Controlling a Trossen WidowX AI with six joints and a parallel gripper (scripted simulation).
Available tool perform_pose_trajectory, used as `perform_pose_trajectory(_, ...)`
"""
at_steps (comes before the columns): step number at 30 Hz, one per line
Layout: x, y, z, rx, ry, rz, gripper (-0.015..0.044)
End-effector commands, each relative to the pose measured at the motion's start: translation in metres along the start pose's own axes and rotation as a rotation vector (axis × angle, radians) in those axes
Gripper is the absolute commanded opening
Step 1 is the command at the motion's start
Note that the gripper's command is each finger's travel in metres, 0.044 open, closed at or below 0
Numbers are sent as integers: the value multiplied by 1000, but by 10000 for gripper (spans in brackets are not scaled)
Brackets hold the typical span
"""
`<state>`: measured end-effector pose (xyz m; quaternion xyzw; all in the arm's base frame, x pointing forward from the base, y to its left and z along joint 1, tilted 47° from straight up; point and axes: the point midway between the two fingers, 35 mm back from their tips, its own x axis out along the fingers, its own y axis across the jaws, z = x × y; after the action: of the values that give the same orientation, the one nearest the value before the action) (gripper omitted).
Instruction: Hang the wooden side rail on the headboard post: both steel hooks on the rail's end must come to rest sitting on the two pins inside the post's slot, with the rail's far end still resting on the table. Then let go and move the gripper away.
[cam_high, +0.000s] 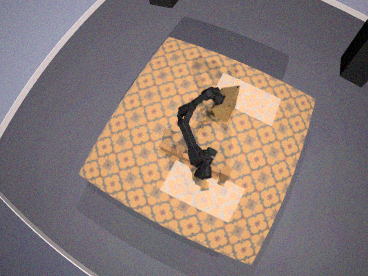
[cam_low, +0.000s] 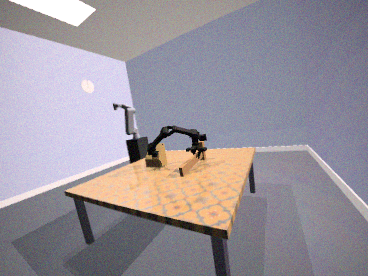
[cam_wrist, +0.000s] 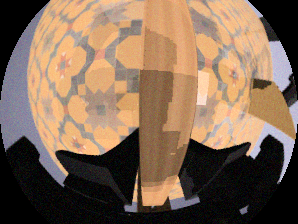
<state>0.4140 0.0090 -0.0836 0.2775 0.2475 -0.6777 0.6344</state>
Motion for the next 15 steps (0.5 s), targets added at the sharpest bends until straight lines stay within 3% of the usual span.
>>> perform_pose_trajectory(1, -7, 1, -5, -3, 4, 18, 0)
perform_pose_trajectory(15, -6, -1, -6, -3, 4, 18, 0)
